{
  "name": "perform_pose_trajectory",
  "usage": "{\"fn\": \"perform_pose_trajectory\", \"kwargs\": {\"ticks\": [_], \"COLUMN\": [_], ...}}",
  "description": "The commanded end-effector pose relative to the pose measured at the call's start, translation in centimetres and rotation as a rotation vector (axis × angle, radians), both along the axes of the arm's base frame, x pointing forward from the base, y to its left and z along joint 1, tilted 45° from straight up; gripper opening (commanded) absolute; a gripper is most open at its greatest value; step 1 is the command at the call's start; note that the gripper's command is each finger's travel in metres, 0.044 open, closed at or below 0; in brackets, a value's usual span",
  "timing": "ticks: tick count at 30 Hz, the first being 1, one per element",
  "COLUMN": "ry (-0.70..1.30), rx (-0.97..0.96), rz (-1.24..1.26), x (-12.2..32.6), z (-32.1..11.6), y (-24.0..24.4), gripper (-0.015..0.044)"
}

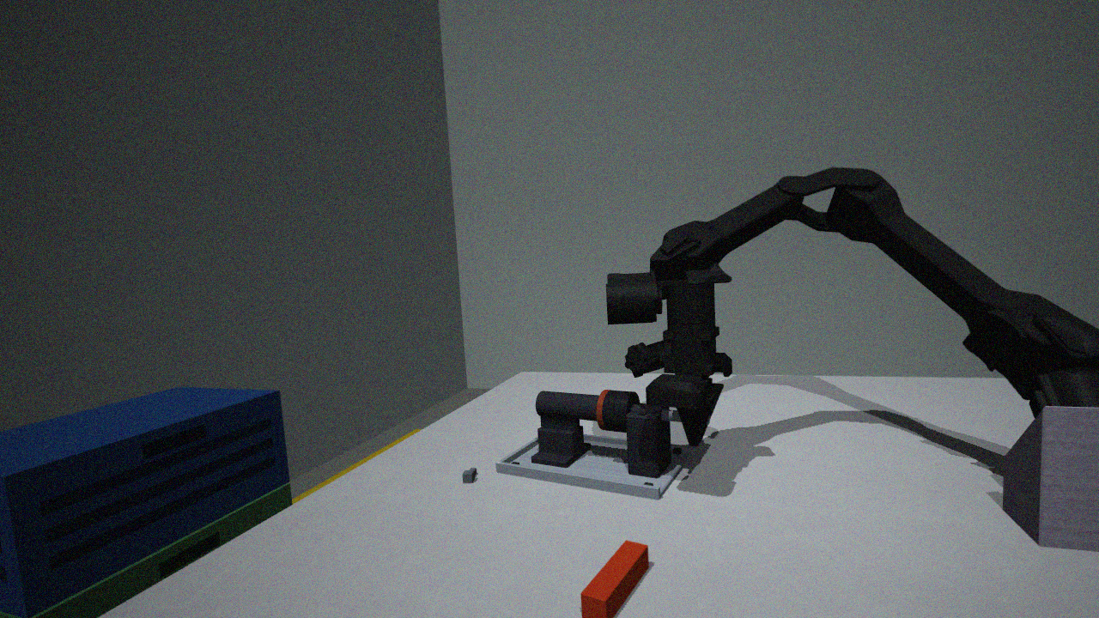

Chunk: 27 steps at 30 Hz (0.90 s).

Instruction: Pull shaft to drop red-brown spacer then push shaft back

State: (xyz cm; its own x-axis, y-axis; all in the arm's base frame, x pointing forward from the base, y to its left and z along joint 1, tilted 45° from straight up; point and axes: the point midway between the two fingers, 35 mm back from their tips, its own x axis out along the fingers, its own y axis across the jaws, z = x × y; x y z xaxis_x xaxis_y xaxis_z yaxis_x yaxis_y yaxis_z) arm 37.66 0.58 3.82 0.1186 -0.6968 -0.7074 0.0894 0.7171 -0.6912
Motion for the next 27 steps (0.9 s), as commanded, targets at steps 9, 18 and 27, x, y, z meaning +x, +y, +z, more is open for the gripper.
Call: {"fn": "perform_pose_trajectory", "kwargs": {"ticks": [9,18,27], "ry": [0.001,0.001,0.001], "rx": [0.002,0.002,0.002], "rz": [-0.001,-0.001,-0.001], "x": [-0.21,-0.33,-0.44], "z": [-0.02,-0.04,-0.06], "y": [0.04,0.04,0.04], "gripper": [0.0,0.0,0.0]}}
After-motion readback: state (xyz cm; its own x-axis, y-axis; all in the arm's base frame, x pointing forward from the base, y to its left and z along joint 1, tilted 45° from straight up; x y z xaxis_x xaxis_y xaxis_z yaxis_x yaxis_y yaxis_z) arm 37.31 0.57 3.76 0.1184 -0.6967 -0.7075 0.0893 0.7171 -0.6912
